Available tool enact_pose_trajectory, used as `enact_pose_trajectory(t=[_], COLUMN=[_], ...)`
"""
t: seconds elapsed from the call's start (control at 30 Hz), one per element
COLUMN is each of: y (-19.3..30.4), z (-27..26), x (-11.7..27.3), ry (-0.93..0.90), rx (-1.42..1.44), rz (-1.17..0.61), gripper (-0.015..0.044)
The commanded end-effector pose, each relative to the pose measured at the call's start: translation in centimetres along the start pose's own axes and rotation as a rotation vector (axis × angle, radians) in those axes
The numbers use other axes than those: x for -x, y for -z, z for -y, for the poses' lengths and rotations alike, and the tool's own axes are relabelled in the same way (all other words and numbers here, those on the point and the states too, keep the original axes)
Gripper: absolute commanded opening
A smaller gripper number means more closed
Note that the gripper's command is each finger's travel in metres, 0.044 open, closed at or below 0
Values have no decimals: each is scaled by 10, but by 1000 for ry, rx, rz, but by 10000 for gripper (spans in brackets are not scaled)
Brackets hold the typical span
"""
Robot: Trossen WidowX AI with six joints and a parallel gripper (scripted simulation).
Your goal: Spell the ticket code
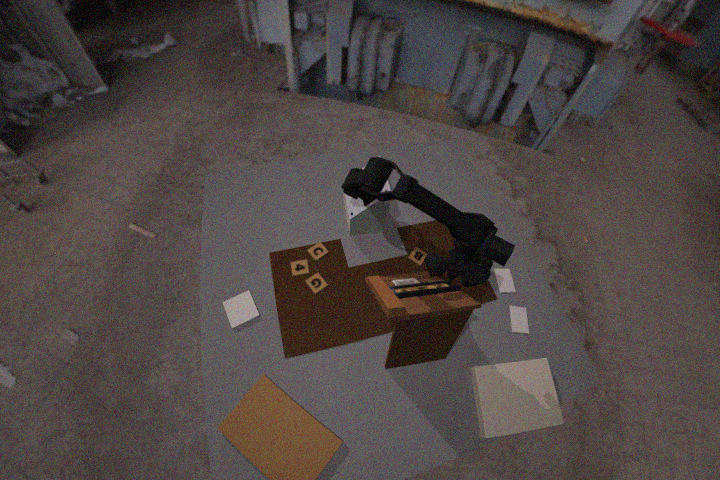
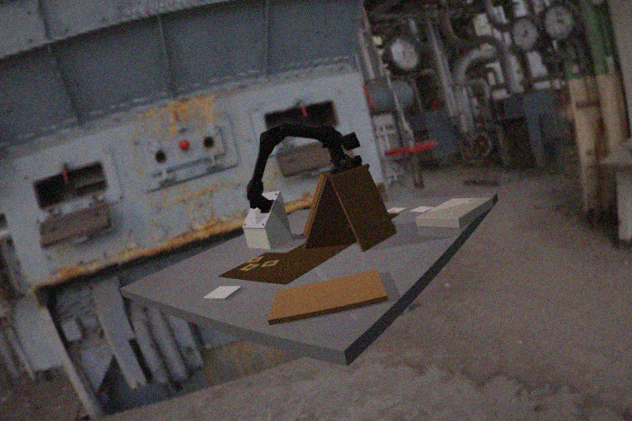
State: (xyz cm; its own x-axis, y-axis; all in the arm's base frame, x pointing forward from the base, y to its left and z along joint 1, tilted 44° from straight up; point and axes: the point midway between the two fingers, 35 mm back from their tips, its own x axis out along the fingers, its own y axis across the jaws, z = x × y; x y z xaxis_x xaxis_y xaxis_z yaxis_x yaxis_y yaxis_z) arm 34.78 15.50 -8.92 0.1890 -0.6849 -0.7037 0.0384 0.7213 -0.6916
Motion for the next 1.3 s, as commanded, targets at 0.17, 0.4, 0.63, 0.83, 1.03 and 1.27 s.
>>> enact_pose_trajectory(t=[0.17,0.4,0.63,0.83,1.03,1.27], y=[3,5,13,39,73,88], z=[0,0,12,47,86,103], x=[11,14,36,88,121,128], ry=[-9,-9,6,13,3,-7], rx=[-10,-10,9,18,8,-2], rz=[6,6,106,356,598,694], gripper=[0,0,105,263,420,440])
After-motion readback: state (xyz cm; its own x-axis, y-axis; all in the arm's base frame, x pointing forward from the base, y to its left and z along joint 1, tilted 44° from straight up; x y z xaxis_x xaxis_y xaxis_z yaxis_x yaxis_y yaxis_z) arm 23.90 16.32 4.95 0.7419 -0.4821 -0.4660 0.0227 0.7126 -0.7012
